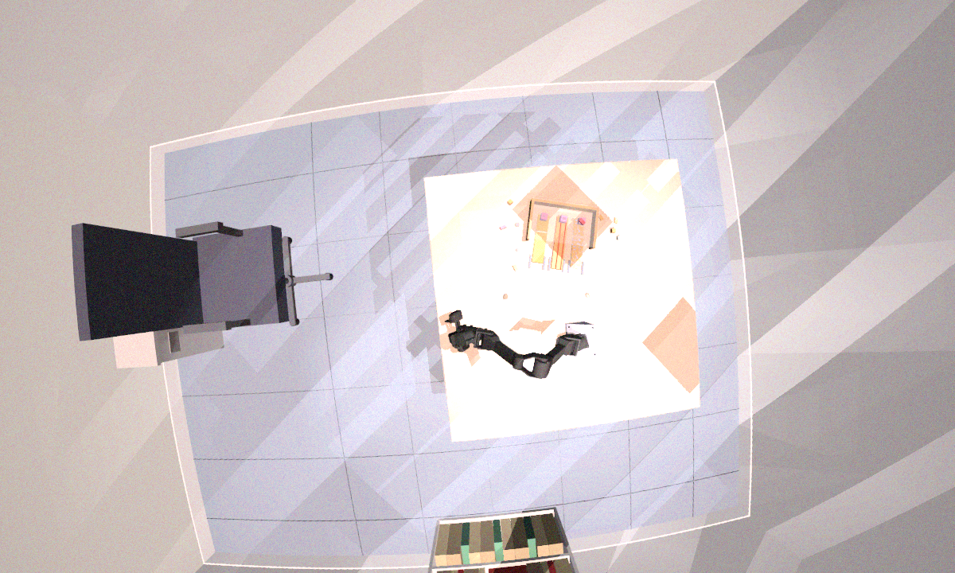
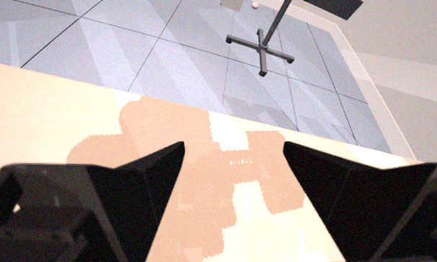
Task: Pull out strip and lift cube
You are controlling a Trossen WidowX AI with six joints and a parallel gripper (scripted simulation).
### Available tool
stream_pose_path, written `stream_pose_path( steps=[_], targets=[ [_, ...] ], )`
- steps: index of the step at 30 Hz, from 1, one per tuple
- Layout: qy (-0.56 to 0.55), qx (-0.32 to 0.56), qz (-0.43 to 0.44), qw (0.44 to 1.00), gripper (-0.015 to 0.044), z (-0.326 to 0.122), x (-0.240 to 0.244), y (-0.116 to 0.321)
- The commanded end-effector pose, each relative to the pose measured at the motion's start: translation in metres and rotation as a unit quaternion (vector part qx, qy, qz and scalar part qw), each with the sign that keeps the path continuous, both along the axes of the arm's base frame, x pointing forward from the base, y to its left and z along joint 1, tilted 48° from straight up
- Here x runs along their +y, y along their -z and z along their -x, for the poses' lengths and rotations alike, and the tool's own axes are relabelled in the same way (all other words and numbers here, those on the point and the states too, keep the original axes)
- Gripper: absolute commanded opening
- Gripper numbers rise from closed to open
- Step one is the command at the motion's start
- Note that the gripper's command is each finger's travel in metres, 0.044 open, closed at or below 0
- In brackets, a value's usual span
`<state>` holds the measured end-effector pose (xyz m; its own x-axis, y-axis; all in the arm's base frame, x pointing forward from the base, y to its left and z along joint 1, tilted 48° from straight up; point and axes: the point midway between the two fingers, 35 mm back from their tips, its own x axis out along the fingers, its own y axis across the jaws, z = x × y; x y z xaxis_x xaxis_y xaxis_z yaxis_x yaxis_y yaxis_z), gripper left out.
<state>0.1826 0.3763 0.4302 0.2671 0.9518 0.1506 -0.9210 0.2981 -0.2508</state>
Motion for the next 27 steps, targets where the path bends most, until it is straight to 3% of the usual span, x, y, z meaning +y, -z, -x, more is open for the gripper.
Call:
stream_pose_path(
  steps=[1,15,27],
  targets=[
    [0.065,0.015,0.031,0.997,0.0400,-0.061,-0.034,0.027],
    [0.211,0.180,0.076,0.958,0.0400,-0.188,-0.182,0.136],
    [0.327,0.357,0.017,0.875,0.0400,-0.207,-0.350,0.224]
  ],
)
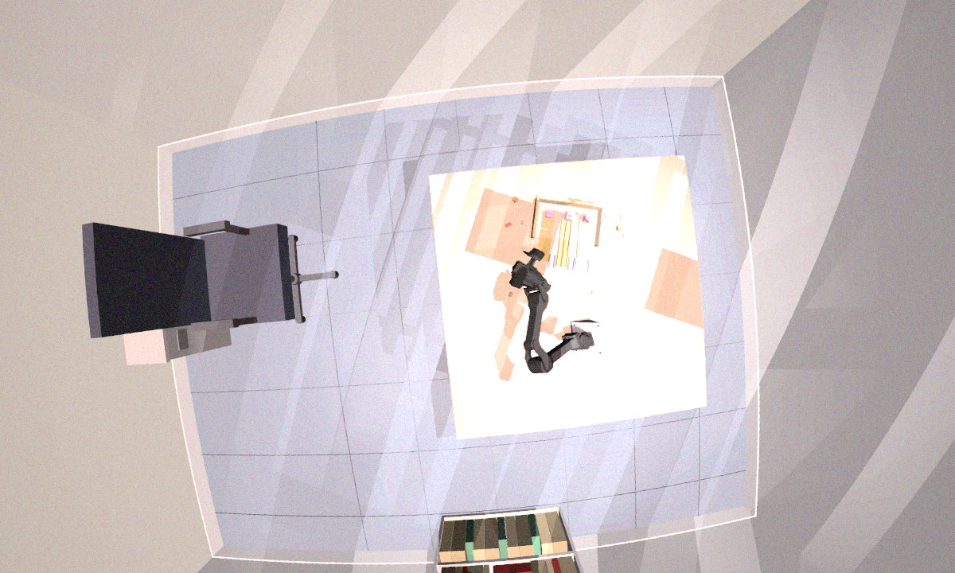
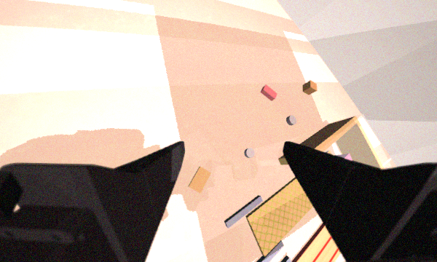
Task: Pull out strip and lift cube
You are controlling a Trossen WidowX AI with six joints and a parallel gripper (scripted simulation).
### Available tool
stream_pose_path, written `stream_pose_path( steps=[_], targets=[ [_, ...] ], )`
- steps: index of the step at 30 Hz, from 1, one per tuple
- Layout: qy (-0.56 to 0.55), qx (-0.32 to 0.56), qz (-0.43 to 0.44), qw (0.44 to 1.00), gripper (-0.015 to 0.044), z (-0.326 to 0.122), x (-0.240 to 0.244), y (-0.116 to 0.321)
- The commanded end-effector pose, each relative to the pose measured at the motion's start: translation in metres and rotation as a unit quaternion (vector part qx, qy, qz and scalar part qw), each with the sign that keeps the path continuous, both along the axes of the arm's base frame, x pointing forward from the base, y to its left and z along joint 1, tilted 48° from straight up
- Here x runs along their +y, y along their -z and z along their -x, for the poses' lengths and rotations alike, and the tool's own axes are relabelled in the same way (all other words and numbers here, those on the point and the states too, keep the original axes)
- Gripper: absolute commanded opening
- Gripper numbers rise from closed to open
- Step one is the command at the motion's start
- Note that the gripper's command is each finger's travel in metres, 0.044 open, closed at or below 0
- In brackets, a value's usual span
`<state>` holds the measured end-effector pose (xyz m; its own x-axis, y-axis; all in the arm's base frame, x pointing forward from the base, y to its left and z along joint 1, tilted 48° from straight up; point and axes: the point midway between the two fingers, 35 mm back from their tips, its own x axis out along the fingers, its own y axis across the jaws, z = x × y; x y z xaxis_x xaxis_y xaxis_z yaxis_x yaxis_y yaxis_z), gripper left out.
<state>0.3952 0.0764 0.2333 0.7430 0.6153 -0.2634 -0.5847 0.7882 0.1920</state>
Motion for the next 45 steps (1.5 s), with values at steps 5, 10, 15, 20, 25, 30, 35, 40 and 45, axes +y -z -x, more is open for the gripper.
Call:
stream_pose_path(
  steps=[5,10,15,20,25,30,35,40,45],
  targets=[
    [0.122,0.110,-0.095,0.982,0.0400,0.026,-0.119,0.060],
    [0.201,0.157,-0.178,0.951,0.0400,0.063,-0.181,0.090],
    [0.263,0.180,-0.259,0.912,0.0400,0.103,-0.222,0.111],
    [0.270,0.182,-0.268,0.907,0.0400,0.108,-0.226,0.113],
    [0.270,0.182,-0.268,0.907,0.0400,0.108,-0.226,0.113],
    [0.270,0.182,-0.268,0.907,0.0400,0.108,-0.226,0.113],
    [0.270,0.182,-0.268,0.907,0.0400,0.108,-0.226,0.113],
    [0.262,0.215,-0.272,0.901,0.0321,0.097,-0.225,0.117],
    [0.229,0.331,-0.270,0.875,0.0190,0.065,-0.213,0.133]
  ],
)
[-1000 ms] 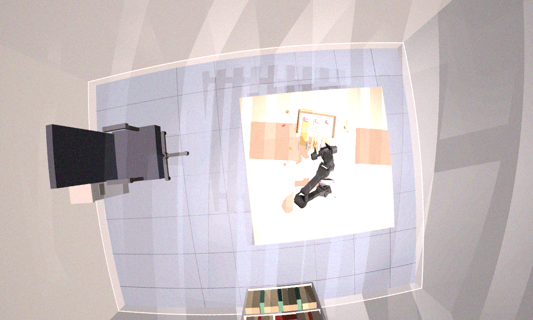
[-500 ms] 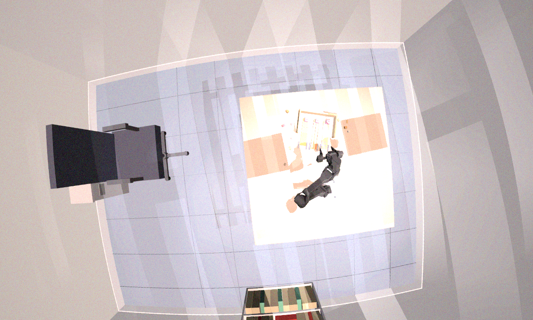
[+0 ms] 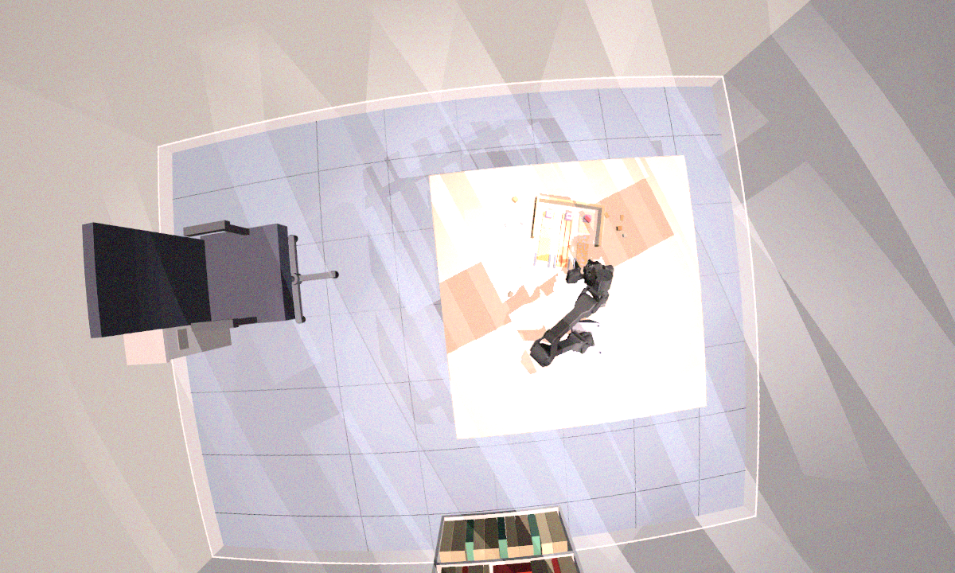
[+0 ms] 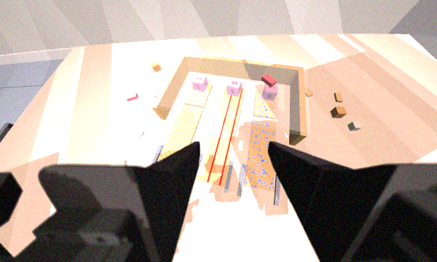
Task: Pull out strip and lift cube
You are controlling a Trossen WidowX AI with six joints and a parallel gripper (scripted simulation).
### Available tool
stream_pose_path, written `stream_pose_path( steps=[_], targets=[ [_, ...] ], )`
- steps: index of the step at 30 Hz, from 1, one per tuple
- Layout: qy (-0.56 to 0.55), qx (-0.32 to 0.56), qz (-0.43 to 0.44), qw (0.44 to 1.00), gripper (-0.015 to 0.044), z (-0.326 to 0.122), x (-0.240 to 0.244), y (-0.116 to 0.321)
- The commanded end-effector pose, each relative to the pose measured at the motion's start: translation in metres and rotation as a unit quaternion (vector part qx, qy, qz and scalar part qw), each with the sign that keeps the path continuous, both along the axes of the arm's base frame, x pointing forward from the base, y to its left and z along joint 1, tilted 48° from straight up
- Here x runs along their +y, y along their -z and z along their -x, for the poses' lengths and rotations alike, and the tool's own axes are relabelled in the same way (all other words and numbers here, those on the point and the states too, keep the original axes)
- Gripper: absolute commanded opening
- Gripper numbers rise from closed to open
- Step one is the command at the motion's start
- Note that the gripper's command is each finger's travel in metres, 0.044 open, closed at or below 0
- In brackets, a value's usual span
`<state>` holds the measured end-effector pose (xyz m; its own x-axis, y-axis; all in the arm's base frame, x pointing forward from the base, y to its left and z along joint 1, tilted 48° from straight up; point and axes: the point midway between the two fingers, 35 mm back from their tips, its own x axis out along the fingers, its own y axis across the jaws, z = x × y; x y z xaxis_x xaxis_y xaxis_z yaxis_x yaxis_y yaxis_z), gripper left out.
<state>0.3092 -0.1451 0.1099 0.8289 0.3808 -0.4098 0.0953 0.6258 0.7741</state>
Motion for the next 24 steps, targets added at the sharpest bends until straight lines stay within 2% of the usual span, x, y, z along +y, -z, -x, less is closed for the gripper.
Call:
stream_pose_path(
  steps=[1,7,13,24],
  targets=[
    [-0.050,0.085,-0.030,0.995,0.0164,-0.026,0.013,0.012],
    [-0.136,0.214,-0.063,0.965,0.0006,-0.050,0.045,0.028],
    [-0.223,0.327,-0.081,0.915,0.0000,-0.058,0.082,0.037],
    [-0.226,0.330,-0.082,0.913,0.0000,-0.058,0.084,0.037]
  ],
)
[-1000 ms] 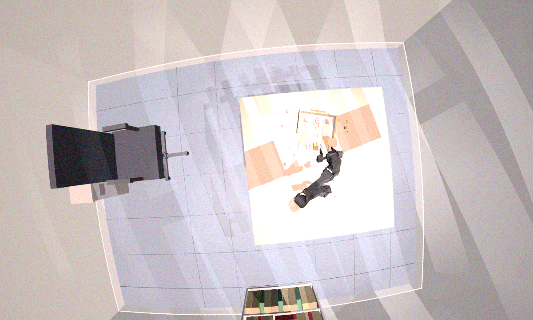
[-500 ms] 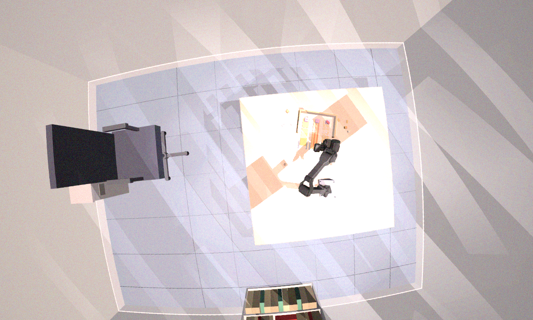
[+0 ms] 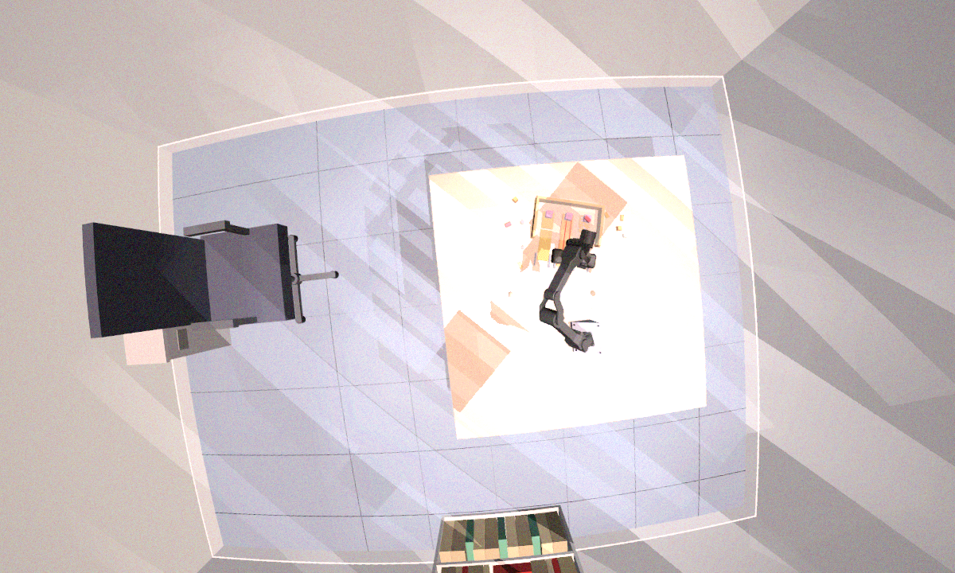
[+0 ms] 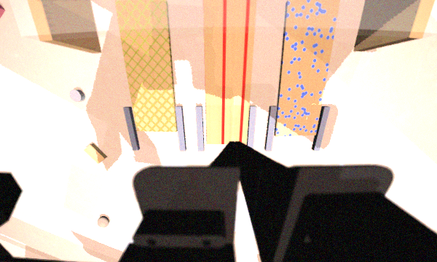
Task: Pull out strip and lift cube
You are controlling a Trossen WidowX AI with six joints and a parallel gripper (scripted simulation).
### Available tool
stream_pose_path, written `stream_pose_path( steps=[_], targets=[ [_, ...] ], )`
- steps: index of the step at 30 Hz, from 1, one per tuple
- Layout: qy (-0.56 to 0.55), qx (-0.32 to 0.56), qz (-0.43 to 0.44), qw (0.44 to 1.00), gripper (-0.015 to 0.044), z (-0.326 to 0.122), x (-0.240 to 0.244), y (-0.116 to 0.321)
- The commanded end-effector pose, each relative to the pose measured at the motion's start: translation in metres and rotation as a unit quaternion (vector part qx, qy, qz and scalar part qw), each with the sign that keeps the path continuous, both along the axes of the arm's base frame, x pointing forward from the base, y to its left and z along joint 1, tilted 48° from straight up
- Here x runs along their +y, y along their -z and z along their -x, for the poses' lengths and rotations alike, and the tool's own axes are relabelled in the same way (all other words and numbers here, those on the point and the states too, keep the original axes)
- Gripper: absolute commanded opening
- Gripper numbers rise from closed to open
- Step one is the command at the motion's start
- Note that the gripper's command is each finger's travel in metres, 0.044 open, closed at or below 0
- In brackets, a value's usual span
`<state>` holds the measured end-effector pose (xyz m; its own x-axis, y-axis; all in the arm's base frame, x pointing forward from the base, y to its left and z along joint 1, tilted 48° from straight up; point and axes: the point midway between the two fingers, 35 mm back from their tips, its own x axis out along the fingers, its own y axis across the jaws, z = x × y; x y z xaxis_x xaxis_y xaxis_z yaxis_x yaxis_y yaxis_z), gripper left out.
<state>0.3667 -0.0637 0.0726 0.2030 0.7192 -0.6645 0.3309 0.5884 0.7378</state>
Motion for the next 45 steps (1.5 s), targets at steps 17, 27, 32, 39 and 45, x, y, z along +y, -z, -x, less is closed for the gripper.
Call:
stream_pose_path(
  steps=[17,27,32,39,45],
  targets=[
    [-0.013,0.014,0.001,1.000,0.0000,-0.005,0.017,0.015],
    [-0.013,0.014,0.001,1.000,0.0000,-0.008,0.029,0.026],
    [-0.013,0.014,0.001,1.000,0.0000,-0.010,0.035,0.031],
    [-0.013,0.014,0.000,1.000,0.0000,-0.011,0.044,0.038],
    [-0.013,0.014,-0.001,1.000,0.0000,-0.011,0.052,0.043]
  ],
)
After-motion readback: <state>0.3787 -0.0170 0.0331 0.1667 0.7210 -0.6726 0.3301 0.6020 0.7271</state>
